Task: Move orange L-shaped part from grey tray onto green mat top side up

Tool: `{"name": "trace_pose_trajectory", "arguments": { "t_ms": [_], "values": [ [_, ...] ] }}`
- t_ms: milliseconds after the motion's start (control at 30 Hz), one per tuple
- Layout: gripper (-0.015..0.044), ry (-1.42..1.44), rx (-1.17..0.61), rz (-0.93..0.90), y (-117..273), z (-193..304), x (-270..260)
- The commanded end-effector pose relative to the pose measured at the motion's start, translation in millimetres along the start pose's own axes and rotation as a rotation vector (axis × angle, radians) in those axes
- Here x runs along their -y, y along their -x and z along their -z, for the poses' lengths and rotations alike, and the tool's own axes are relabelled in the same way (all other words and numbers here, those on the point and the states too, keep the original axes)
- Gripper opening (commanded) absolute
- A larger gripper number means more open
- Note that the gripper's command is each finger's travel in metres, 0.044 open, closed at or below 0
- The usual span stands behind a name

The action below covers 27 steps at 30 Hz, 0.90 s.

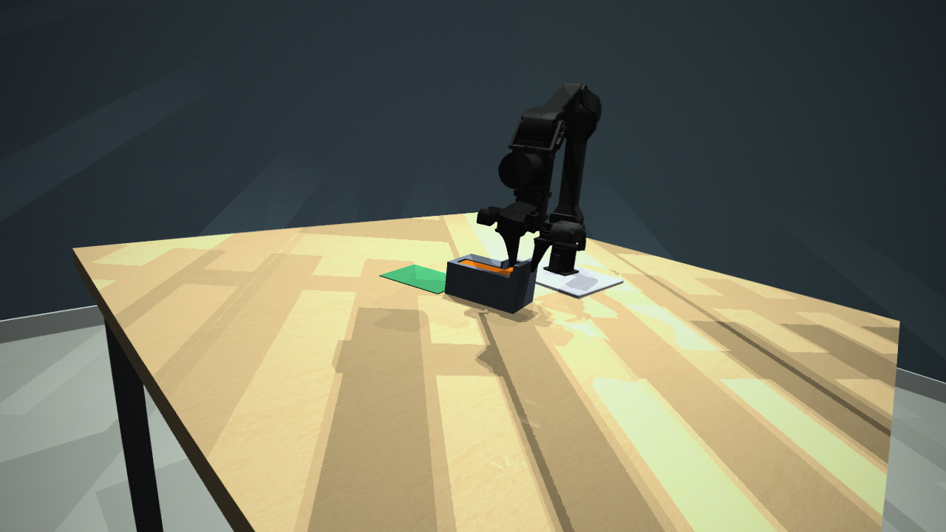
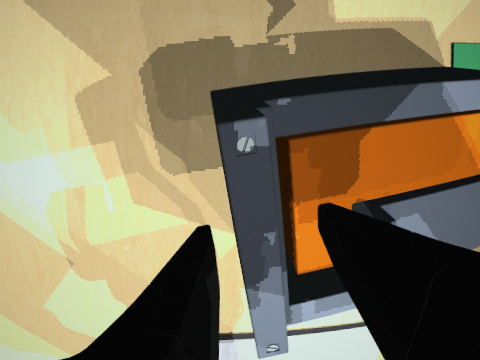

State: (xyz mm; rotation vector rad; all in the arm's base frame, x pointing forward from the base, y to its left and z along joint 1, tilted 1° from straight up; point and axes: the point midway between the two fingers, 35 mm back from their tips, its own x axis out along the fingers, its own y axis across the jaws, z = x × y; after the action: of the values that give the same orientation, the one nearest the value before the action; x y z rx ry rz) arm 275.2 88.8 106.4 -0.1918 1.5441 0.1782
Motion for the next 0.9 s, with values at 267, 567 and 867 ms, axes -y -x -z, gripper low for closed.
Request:
{"name": "trace_pose_trajectory", "arguments": {
  "t_ms": [267,567,867],
  "values": [
    [0.018,0.005,0.0,-0.004,-16.7,0.9,-0.6],
    [0.018,0.005,0.0,-0.004,-31.6,1.1,-0.7],
    [0.018,0.005,0.0,-0.004,-39.0,1.6,-0.7]
  ]
}}
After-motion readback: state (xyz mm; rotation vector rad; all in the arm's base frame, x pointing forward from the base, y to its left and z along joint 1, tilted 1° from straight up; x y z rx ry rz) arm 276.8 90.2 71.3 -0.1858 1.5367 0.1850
